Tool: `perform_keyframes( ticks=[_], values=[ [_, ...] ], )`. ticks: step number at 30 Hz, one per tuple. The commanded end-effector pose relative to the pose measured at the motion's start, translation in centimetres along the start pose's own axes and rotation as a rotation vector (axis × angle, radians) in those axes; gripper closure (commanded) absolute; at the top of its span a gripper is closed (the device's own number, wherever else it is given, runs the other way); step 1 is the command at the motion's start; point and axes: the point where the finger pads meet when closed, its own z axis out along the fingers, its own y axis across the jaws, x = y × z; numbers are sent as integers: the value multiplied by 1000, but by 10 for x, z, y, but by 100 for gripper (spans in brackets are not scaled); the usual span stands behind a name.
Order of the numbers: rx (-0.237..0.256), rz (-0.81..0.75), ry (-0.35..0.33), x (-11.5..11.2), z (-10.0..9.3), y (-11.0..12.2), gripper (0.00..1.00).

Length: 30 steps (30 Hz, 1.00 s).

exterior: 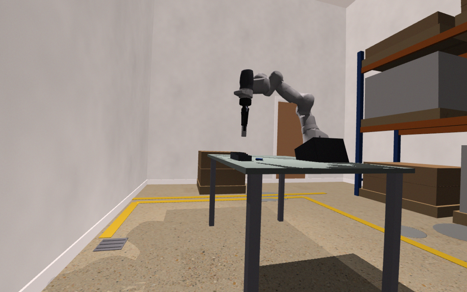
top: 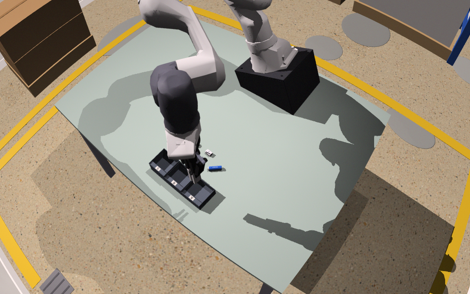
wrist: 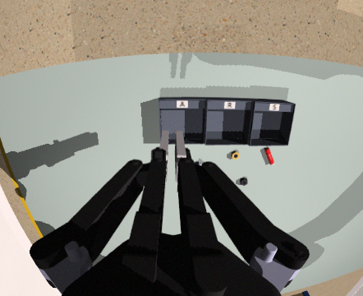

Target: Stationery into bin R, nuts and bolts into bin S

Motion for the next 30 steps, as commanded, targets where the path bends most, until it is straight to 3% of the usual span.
perform_keyframes(
  ticks=[1, 5, 21, 22, 25, 30],
  values=[
    [-12, -18, -22, -5, -28, 6, 95],
    [-12, -18, -22, -5, -39, 5, 95],
    [-12, -18, -22, -5, -39, 5, 95],
    [-12, -68, -22, -9, -35, 11, 81],
    [-11, -199, -23, -24, -23, 28, 81],
    [-24, -278, -35, -48, -4, 56, 81]
  ],
)
